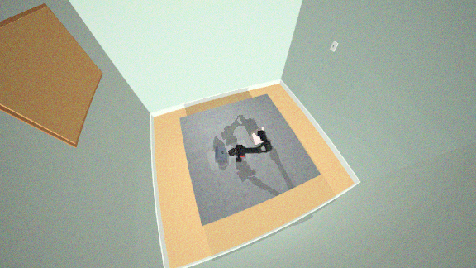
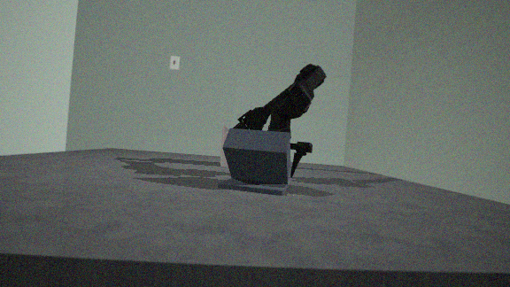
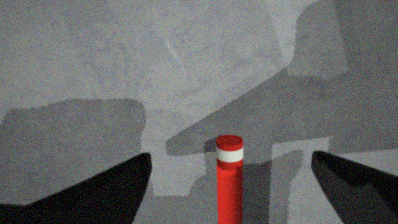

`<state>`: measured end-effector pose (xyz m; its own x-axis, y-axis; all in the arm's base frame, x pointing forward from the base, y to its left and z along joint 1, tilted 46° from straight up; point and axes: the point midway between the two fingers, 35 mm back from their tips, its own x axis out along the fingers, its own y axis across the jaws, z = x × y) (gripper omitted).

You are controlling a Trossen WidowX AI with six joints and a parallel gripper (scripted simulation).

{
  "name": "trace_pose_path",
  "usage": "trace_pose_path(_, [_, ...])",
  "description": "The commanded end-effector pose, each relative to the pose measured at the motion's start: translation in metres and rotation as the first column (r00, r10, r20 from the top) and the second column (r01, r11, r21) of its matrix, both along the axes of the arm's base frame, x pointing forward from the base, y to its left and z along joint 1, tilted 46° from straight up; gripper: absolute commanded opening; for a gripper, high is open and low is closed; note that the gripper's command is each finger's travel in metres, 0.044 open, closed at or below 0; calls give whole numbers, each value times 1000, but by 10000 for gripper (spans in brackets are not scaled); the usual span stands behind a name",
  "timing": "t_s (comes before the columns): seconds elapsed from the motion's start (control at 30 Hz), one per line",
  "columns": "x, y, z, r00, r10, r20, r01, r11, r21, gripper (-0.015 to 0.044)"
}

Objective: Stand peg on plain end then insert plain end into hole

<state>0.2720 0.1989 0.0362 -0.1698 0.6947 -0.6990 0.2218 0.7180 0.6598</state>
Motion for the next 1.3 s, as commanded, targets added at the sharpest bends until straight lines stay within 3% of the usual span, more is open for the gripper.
trace_pose_path(0.0, [-1,1,-1,1000,-4,-5,4,1000,3,361])
trace_pose_path(0.33, [-1,1,-1,1000,-4,-5,4,1000,3,110])
trace_pose_path(0.63, [-1,1,-1,1000,-4,-5,4,1000,3,110])
trace_pose_path(0.93, [-1,1,-1,1000,-4,-5,4,1000,3,50])
trace_pose_path(1.27, [-2,-1,1,999,-30,27,30,1000,-8,50])
